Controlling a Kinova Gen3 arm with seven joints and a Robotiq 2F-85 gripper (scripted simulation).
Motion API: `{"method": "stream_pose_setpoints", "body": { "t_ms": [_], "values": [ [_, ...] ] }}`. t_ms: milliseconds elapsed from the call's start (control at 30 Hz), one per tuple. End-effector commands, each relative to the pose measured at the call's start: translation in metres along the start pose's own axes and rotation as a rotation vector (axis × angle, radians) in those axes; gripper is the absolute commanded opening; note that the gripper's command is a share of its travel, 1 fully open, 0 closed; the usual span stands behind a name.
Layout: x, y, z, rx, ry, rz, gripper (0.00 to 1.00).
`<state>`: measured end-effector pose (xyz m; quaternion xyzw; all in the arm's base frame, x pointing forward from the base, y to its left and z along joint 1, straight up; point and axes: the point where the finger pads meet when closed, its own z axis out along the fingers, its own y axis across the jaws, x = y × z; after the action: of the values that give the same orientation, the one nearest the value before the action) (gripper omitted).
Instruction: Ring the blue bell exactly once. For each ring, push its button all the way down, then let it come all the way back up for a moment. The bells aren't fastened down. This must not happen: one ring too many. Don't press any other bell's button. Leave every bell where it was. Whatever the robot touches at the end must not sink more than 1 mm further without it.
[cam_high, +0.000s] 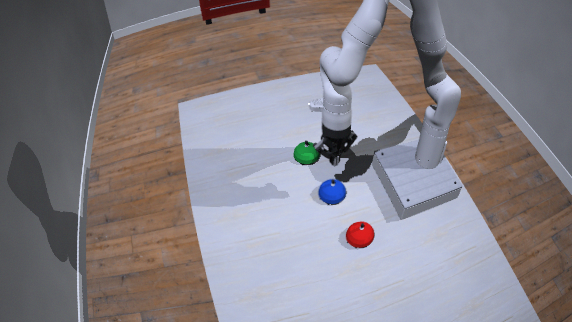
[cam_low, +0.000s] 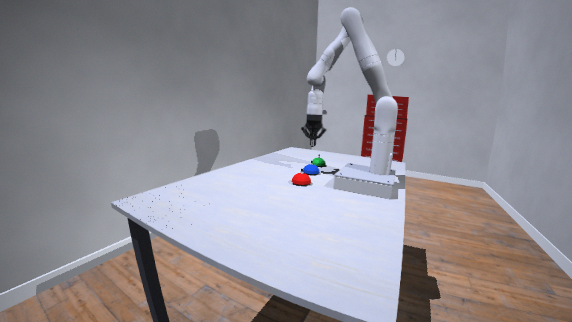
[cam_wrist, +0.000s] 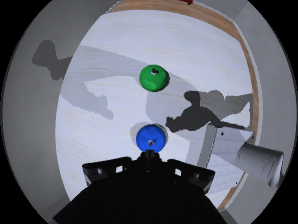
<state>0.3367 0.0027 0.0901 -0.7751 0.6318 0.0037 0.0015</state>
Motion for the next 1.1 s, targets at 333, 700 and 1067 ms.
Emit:
{"method": "stream_pose_setpoints", "body": {
  "t_ms": [333, 700, 1067],
  "values": [
    [0.000, 0.000, 0.001, 0.001, 0.000, 0.000, 0.00],
    [0.000, 0.000, 0.009, 0.001, 0.000, 0.000, 0.00],
    [0.000, -0.001, 0.024, 0.001, 0.000, 0.000, 0.00]
  ]
}}
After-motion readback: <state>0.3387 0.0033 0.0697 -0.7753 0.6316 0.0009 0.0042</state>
